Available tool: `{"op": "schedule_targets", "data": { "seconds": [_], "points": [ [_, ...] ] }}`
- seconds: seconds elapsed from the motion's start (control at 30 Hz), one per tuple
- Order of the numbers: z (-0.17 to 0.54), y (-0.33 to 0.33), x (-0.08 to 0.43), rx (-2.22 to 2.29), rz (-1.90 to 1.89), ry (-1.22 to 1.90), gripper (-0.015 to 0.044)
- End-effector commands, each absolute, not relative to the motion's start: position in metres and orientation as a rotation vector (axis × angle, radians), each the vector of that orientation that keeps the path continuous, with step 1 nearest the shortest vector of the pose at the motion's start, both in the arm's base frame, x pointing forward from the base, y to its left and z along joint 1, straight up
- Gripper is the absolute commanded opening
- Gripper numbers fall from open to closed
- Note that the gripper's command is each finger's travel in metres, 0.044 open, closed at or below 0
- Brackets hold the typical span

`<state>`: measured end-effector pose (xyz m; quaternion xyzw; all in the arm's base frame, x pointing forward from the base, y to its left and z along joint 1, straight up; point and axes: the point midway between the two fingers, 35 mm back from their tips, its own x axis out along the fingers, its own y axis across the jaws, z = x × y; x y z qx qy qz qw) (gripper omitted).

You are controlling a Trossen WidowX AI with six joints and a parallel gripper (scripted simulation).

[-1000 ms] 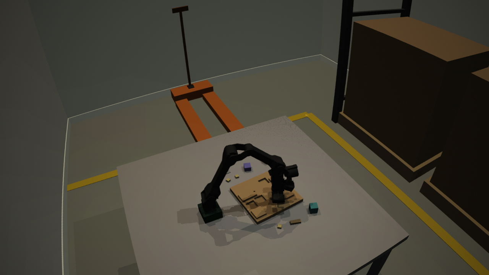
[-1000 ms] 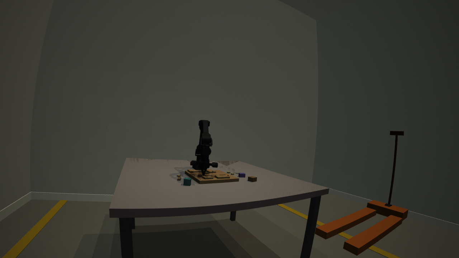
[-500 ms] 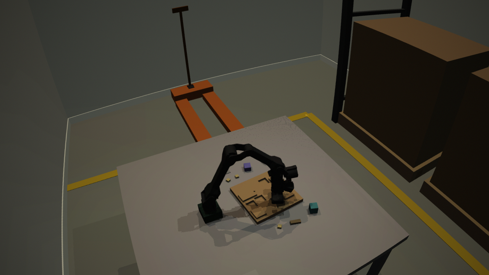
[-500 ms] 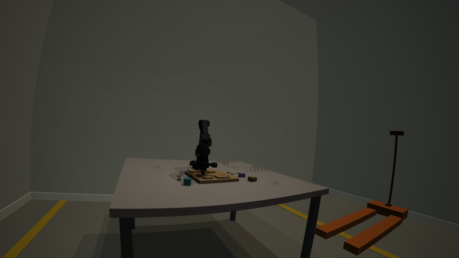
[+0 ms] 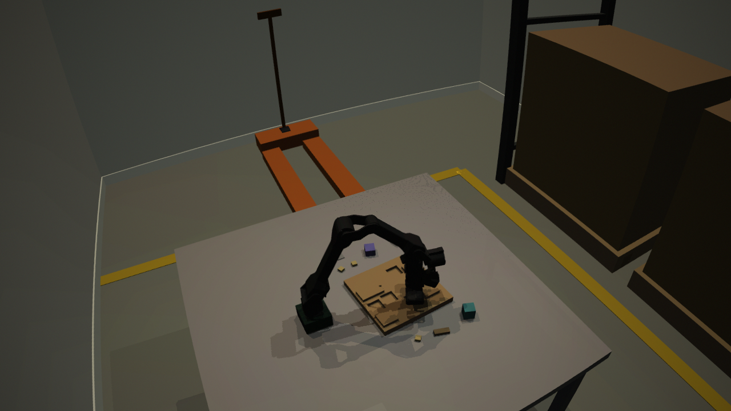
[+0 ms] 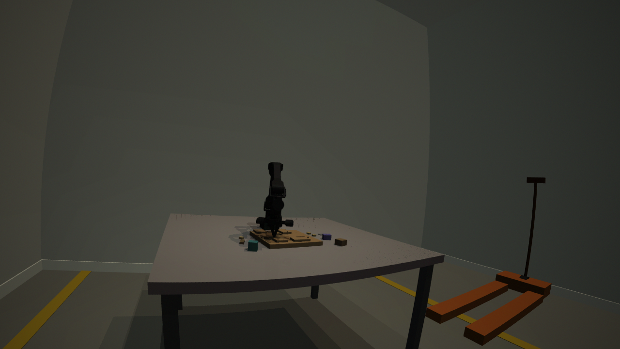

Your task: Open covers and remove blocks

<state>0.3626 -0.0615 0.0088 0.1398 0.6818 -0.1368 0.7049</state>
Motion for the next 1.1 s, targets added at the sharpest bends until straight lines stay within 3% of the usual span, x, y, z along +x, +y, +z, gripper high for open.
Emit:
{"op": "schedule_targets", "data": {
  "seconds": [0.0,0.97,1.07],
  "points": [
    [0.007,-0.061,0.361,0.311,-0.303,1.521,0.0000],
    [0.022,-0.060,0.361,0.294,-0.286,1.524,0.0000],
    [0.024,-0.060,0.359,0.302,-0.296,1.532,0.0079]
  ]
}}
